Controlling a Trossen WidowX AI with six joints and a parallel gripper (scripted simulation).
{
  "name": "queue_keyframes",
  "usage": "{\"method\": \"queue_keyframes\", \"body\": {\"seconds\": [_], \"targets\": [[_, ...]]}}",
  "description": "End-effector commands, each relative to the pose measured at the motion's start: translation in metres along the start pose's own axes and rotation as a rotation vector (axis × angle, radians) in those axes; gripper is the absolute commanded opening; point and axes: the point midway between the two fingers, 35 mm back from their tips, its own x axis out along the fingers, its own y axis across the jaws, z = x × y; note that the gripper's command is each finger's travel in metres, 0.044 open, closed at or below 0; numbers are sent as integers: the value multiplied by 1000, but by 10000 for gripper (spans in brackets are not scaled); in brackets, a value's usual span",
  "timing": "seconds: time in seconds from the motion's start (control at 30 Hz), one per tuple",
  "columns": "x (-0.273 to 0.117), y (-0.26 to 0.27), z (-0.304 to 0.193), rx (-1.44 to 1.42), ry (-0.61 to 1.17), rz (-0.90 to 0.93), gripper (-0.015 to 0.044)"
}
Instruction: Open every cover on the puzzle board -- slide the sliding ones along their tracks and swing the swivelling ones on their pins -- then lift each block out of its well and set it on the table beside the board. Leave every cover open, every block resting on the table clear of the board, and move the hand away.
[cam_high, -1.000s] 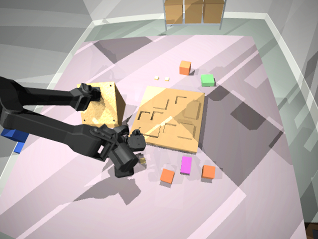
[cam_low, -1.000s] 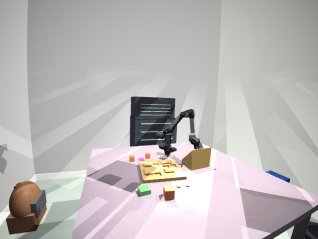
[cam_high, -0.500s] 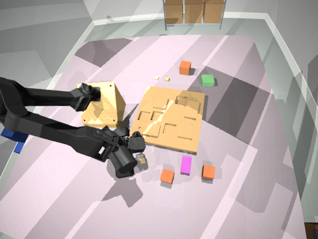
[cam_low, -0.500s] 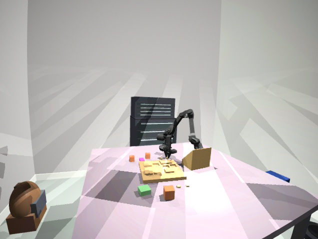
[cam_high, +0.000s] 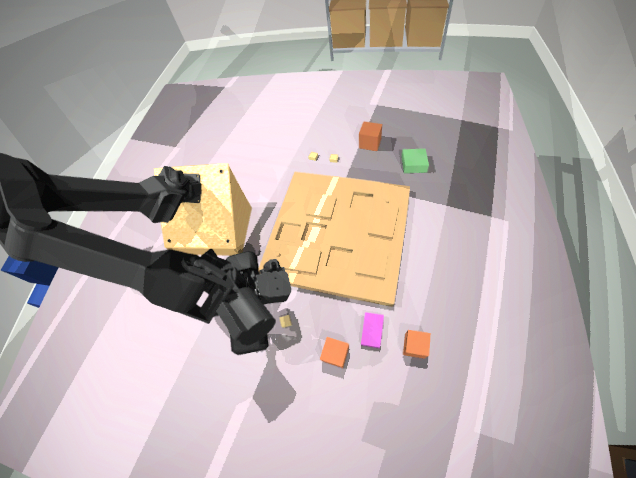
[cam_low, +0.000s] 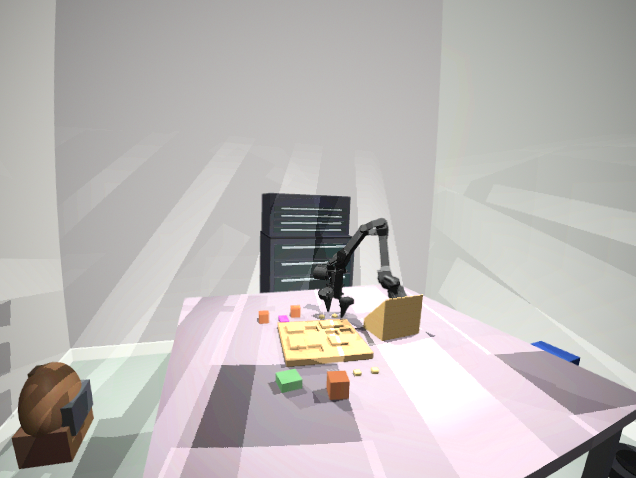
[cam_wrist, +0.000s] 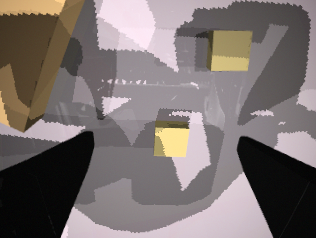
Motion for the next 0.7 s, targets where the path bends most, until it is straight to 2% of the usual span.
{"method": "queue_keyframes", "body": {"seconds": [0.0,0.67], "targets": [[-10,-2,1,8,2,-4,440],[-69,0,-2,1,0,0,440]]}}
